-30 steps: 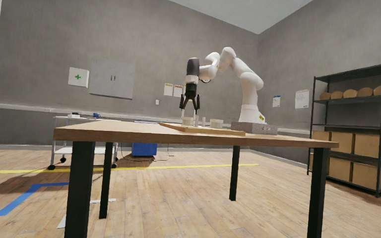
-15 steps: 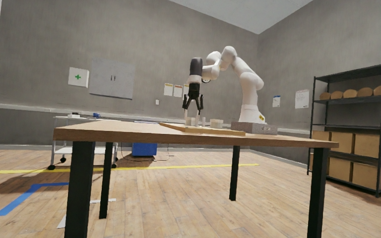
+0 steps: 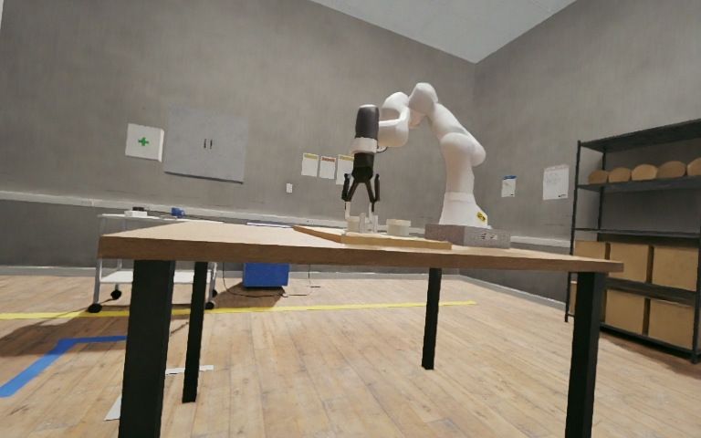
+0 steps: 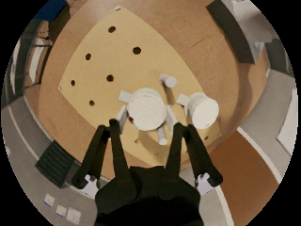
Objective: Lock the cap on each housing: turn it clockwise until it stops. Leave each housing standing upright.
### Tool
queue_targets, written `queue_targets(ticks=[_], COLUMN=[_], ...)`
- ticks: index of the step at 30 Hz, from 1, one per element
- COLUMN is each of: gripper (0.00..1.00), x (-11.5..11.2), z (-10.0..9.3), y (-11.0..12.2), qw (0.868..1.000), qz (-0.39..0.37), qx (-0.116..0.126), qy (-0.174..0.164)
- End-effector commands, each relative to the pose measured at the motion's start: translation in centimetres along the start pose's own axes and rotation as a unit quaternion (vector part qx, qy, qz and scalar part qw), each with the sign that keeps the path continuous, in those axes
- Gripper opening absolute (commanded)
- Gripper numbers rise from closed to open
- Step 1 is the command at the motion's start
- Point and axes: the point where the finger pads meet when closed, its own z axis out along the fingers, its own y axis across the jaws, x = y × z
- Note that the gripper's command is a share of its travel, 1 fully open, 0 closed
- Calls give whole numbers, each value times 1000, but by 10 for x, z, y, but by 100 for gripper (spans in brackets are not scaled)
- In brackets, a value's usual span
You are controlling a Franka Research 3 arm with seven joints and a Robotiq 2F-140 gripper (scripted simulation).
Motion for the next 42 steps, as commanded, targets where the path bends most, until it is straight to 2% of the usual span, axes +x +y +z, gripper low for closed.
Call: queue_targets(ticks=[1,22,42], gripper=[10,10,10], x=[0,-1,-1], z=[1,0,0], y=[8,33,41], qw=[1000,1000,1000], qz=[12,12,12], qx=[-2,-2,-2], qy=[-1,-1,-1])
